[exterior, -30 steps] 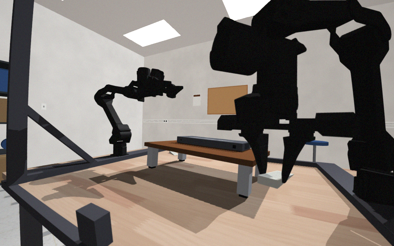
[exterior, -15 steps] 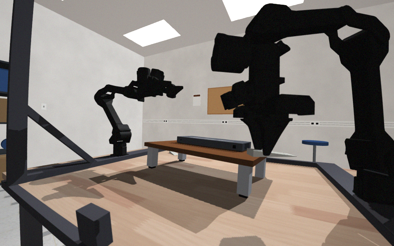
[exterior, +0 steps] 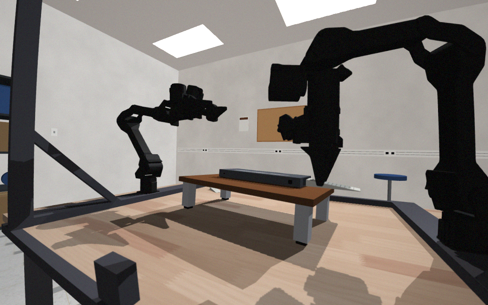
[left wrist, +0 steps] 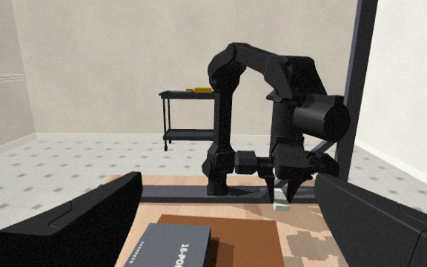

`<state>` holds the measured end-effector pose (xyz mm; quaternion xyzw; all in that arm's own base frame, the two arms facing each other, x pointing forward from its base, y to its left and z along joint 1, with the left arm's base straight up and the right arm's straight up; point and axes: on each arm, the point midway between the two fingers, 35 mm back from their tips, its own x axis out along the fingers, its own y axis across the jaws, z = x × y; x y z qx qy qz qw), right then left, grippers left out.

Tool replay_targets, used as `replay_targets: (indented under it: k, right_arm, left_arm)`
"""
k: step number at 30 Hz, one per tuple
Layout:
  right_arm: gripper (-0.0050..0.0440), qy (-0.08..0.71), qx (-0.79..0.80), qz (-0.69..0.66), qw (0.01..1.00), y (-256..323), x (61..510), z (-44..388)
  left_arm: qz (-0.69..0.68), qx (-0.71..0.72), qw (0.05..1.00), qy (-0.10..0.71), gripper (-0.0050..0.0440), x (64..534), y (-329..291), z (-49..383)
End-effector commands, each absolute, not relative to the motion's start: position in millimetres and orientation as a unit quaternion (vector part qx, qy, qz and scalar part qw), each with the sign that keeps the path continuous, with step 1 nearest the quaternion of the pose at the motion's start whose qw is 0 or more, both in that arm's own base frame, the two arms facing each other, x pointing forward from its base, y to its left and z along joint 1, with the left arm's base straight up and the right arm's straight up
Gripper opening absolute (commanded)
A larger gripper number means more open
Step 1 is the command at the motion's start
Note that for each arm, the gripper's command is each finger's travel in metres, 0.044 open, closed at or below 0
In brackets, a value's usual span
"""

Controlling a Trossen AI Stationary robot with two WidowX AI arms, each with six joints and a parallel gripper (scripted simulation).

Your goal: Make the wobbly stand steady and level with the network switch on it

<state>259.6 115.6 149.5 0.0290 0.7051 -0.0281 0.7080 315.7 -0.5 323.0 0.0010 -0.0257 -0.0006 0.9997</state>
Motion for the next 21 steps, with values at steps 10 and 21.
replay_targets:
  k: [10,21]
  right_arm:
    - [-0.0050,0.660,0.228,-0.217,0.682,67,257,155]
    - [-0.0050,0.601,0.362,-0.343,0.625,38,253,155]
  left_arm:
    - [0.001,0.001,0.999,-0.047,0.0400,312,1,340]
    - [0.001,0.001,0.999,-0.047,0.0400,312,1,340]
